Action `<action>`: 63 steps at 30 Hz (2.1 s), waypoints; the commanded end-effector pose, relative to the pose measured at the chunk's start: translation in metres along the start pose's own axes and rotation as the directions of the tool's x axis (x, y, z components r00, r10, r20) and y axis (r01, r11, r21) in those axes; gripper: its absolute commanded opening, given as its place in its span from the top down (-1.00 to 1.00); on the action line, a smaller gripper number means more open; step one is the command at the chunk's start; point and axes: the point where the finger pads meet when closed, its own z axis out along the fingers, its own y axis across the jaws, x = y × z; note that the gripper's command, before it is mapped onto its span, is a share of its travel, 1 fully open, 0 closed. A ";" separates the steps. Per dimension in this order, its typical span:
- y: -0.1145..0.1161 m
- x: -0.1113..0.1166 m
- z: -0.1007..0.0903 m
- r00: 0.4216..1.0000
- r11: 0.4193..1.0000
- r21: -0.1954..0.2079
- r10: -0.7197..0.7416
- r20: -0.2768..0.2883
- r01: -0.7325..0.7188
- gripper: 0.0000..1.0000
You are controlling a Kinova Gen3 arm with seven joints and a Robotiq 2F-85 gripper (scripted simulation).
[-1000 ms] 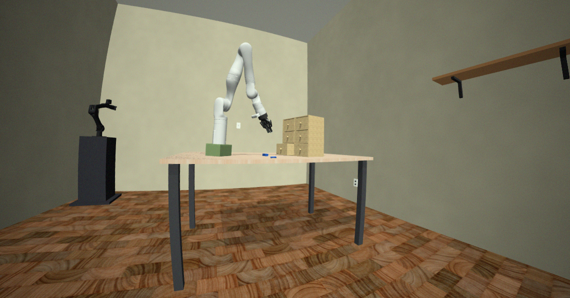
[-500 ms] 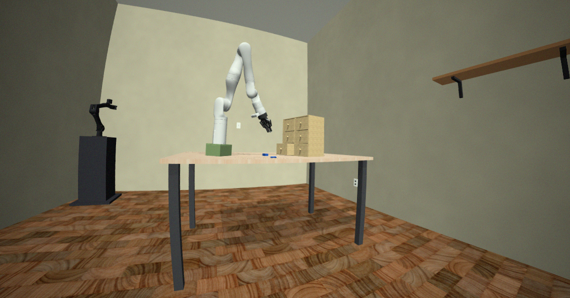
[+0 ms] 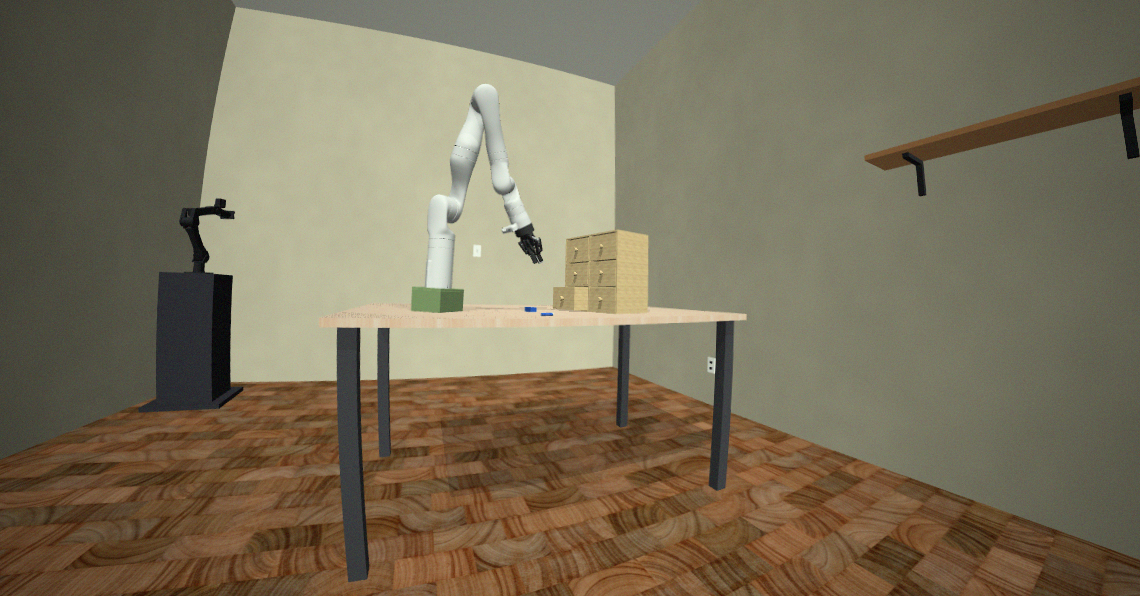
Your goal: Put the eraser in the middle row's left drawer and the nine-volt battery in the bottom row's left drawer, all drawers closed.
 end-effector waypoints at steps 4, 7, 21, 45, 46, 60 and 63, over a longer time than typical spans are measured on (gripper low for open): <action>0.000 -0.001 -0.003 1.000 1.000 0.004 -0.003 -0.008 0.003 0.34; 0.000 -0.001 -0.005 1.000 1.000 0.004 -0.003 -0.016 0.003 0.34; 0.000 -0.001 -0.011 0.999 1.000 0.006 -0.002 -0.043 0.003 0.34; 0.000 0.000 -0.022 0.996 1.000 0.009 -0.002 -0.090 0.003 0.34; 0.000 0.000 -0.022 0.996 1.000 0.009 -0.002 -0.092 0.003 0.34; -0.001 0.001 -0.029 0.992 1.000 0.014 0.000 -0.123 0.002 0.34; 0.000 0.001 -0.030 0.991 1.000 0.012 0.000 -0.131 0.002 0.34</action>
